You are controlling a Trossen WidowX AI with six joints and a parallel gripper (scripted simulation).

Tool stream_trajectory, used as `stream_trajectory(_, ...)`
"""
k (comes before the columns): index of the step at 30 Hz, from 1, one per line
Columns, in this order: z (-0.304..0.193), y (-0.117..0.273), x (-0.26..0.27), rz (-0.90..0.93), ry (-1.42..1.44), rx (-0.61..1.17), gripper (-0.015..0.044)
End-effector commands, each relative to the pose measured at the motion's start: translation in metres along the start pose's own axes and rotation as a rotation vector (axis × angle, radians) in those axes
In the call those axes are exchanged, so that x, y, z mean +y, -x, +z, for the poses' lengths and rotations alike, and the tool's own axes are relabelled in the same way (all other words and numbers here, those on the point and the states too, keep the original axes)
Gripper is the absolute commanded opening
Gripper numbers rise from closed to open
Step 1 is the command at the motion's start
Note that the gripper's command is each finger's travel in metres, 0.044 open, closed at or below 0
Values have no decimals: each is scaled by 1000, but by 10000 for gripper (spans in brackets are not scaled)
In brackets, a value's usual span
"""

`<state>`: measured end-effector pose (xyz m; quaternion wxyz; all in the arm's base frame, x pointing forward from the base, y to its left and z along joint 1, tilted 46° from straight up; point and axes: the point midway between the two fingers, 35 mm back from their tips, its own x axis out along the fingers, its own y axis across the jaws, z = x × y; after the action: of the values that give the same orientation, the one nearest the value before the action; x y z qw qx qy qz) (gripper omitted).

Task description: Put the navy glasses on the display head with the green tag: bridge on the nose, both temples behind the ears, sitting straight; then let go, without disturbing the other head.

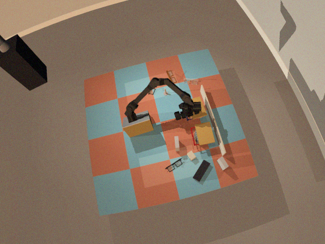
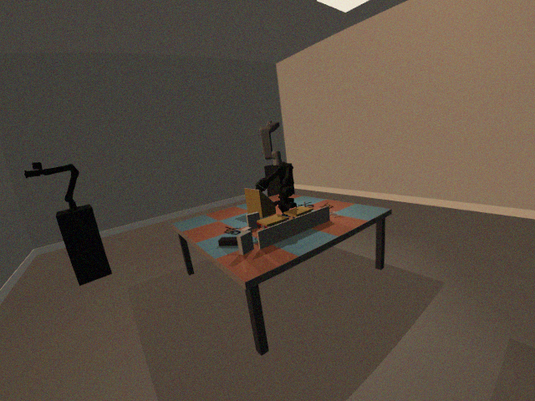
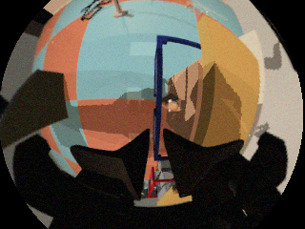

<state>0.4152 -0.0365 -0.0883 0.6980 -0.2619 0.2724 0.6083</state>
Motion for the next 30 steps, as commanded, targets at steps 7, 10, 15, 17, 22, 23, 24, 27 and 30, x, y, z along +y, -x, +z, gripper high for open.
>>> stream_trajectory(7, -1, 22, -1, 12, -1, 5, 107)
stream_trajectory(10, -1, 31, -1, 18, -2, 6, 107)
stream_trajectory(15, -1, 31, 0, 18, -2, 6, 107)
stream_trajectory(17, -1, 33, 6, 18, -2, 6, 107)
stream_trajectory(22, -1, 39, 35, 19, -3, 6, 107)
stream_trajectory(23, -1, 39, 36, 19, -3, 6, 107)
stream_trajectory(24, -1, 39, 36, 19, -3, 6, 107)
stream_trajectory(27, -1, 40, 38, 19, -3, 6, 107)
stream_trajectory(30, -1, 47, 50, 20, -4, 7, 107)
